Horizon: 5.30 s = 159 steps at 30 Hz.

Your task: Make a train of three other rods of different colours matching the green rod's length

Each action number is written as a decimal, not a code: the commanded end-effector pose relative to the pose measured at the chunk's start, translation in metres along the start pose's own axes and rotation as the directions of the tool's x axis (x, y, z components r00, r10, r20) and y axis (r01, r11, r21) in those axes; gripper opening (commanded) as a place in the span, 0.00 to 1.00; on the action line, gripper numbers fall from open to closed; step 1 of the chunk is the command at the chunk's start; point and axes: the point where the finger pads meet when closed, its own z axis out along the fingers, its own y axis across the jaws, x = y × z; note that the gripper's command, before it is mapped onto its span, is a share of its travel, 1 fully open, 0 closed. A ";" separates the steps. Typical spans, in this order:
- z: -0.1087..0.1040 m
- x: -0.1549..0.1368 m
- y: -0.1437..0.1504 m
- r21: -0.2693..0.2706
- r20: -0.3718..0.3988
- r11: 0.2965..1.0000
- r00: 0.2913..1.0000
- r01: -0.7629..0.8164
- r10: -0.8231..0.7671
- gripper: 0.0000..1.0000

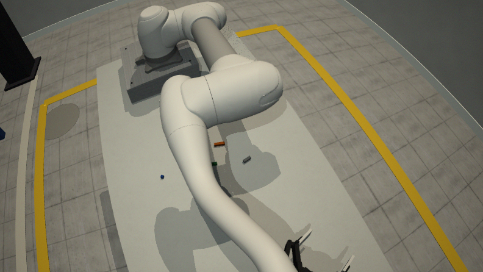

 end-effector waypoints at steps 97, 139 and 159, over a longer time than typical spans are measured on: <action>0.023 -0.006 0.590 -0.842 0.372 -0.337 -0.001 0.421 -0.928 1.00; 0.023 -0.006 0.590 -0.842 0.372 -0.337 -0.001 0.421 -0.928 1.00; 0.023 -0.006 0.590 -0.842 0.372 -0.337 -0.001 0.421 -0.928 1.00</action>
